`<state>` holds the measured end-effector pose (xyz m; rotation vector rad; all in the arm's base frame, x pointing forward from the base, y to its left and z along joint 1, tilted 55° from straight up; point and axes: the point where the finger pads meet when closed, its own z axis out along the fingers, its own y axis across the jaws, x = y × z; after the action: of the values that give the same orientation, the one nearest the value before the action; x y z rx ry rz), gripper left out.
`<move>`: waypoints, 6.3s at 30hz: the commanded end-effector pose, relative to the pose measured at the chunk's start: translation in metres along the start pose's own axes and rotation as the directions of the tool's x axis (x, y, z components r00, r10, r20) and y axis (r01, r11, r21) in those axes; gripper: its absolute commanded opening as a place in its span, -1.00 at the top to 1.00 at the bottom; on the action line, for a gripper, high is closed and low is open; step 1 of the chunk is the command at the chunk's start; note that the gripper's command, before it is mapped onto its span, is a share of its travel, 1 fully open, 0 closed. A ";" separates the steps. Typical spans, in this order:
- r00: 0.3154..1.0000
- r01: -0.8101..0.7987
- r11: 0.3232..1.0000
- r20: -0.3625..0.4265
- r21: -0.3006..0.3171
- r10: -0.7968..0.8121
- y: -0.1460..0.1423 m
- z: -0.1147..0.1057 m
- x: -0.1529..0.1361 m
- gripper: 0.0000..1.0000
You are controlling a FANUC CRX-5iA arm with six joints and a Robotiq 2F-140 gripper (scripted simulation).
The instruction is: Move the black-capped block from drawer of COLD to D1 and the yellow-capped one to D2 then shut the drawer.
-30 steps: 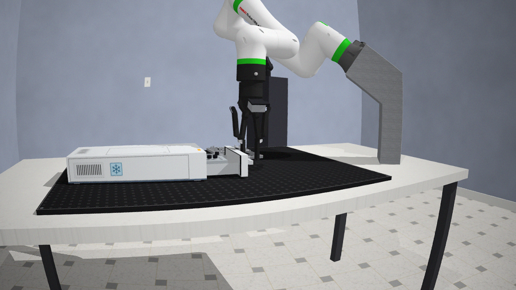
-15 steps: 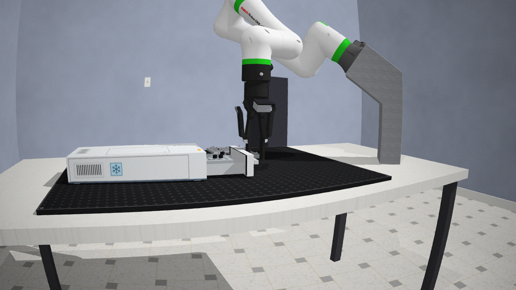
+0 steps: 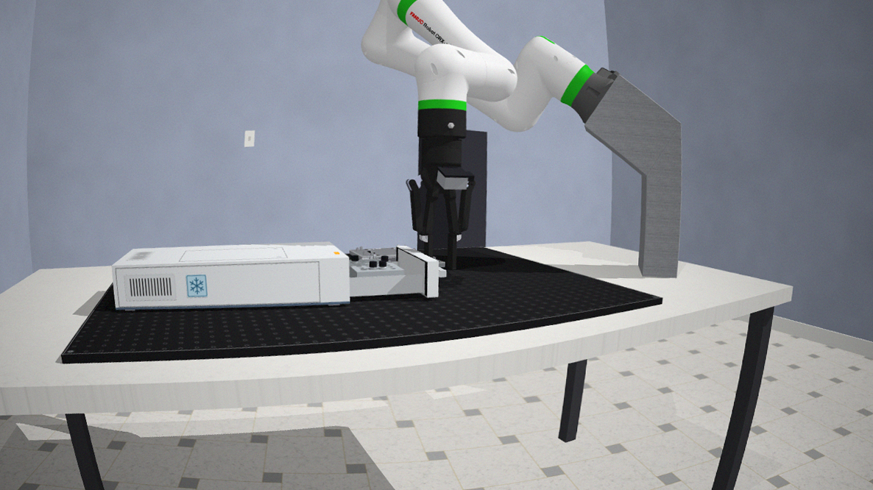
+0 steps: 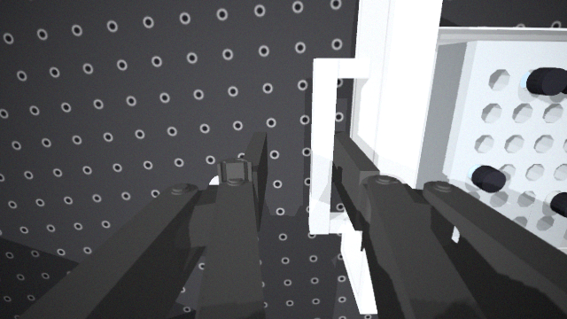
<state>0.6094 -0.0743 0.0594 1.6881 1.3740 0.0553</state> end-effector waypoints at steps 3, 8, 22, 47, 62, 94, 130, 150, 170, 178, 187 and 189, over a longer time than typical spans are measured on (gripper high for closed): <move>1.000 0.000 1.000 -0.001 -0.001 0.000 -0.005 -0.001 0.000 0.32; 1.000 0.000 1.000 -0.001 -0.001 0.000 -0.012 -0.001 0.000 0.32; 1.000 0.000 1.000 -0.001 -0.001 0.000 -0.028 -0.001 0.000 0.32; 1.000 0.000 1.000 -0.001 -0.001 0.000 -0.056 0.000 0.000 0.32; 1.000 0.000 1.000 -0.001 -0.001 0.000 -0.073 -0.001 0.000 0.32; 1.000 0.000 1.000 -0.001 -0.001 0.000 -0.107 0.000 0.000 0.32; 1.000 0.000 1.000 -0.001 -0.001 0.000 -0.118 0.000 0.000 0.32; 1.000 0.000 1.000 -0.001 -0.001 0.000 -0.124 0.000 0.000 0.32; 1.000 0.000 1.000 -0.001 -0.001 0.000 -0.126 0.000 0.000 0.32; 1.000 0.000 1.000 -0.001 -0.001 0.000 -0.126 0.000 0.000 0.32; 1.000 0.000 1.000 -0.001 -0.001 0.000 -0.126 0.000 0.000 0.32; 1.000 0.000 1.000 -0.001 -0.001 0.000 -0.126 0.000 0.000 0.32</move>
<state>0.5149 -0.0813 -0.0243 1.6877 1.3738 0.0557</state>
